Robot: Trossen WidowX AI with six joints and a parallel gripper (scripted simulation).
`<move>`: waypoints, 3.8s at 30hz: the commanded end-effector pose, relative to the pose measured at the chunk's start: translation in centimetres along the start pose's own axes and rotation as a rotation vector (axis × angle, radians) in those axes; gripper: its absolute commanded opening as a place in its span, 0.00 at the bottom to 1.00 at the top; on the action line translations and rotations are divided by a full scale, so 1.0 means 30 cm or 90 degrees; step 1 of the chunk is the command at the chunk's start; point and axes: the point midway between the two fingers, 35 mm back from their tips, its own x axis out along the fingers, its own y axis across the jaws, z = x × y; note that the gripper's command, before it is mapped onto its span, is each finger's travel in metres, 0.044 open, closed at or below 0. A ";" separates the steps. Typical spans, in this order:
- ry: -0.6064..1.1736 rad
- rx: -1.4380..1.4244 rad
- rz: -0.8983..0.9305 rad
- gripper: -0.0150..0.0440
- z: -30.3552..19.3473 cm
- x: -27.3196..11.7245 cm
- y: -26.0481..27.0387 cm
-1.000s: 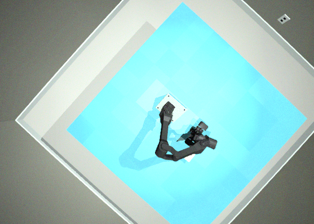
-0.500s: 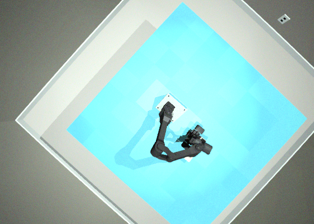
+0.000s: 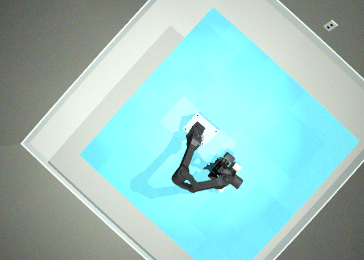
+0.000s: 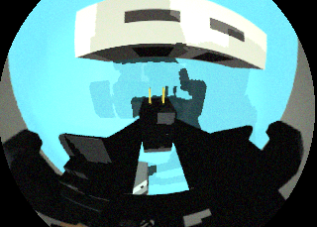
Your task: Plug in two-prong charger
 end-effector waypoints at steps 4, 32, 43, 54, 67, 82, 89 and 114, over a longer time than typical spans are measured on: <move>-0.001 -0.003 -0.008 0.25 -0.017 0.010 -0.051; 0.005 0.000 -0.025 0.25 -0.036 0.032 -0.181; 0.005 0.000 -0.027 0.25 0.005 0.030 -0.191; 0.006 0.001 -0.028 0.25 0.047 0.029 -0.199; 0.006 0.001 -0.029 0.25 0.083 0.028 -0.206; 0.006 0.001 -0.029 0.25 0.084 0.027 -0.207; 0.006 0.001 -0.029 0.25 0.091 0.027 -0.209; 0.006 0.002 -0.029 0.25 0.107 0.024 -0.211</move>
